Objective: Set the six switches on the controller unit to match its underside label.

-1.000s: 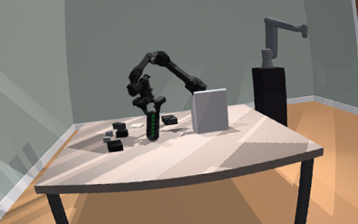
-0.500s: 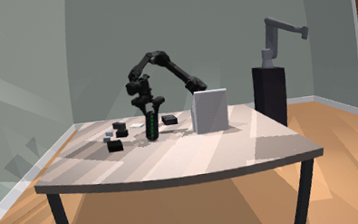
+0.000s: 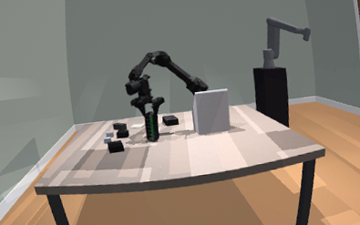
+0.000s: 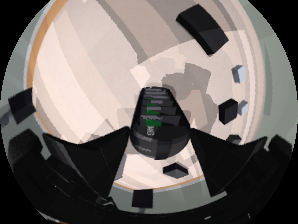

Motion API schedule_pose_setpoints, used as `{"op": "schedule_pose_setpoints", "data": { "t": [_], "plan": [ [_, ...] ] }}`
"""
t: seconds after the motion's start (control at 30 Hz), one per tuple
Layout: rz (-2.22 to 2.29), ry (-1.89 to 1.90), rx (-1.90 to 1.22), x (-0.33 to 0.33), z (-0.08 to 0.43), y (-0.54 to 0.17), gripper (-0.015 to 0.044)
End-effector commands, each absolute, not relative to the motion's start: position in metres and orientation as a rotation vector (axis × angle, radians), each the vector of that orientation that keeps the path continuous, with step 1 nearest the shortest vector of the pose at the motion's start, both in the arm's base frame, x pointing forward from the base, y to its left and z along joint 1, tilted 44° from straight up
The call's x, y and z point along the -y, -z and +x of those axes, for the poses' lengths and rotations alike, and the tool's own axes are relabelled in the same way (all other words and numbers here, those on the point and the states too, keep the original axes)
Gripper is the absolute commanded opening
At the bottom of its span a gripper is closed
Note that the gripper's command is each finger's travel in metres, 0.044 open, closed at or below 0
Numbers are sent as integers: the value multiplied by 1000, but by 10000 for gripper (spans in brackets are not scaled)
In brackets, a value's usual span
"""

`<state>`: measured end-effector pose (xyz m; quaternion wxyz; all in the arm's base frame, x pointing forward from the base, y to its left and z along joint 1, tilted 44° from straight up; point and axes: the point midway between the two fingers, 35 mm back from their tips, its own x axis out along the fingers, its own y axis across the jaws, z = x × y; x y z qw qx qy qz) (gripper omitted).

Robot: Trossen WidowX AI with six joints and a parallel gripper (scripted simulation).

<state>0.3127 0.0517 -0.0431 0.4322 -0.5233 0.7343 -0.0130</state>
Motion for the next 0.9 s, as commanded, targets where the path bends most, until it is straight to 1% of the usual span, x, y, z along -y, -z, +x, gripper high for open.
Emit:
{"op": "schedule_pose_setpoints", "data": {
  "t": [0.0, 0.87],
  "plan": [
    [-1299, 27, -1826, -52, 316, 49, 338],
    [-1286, -13, -1772, -62, 329, 60, 338]
  ]
}}
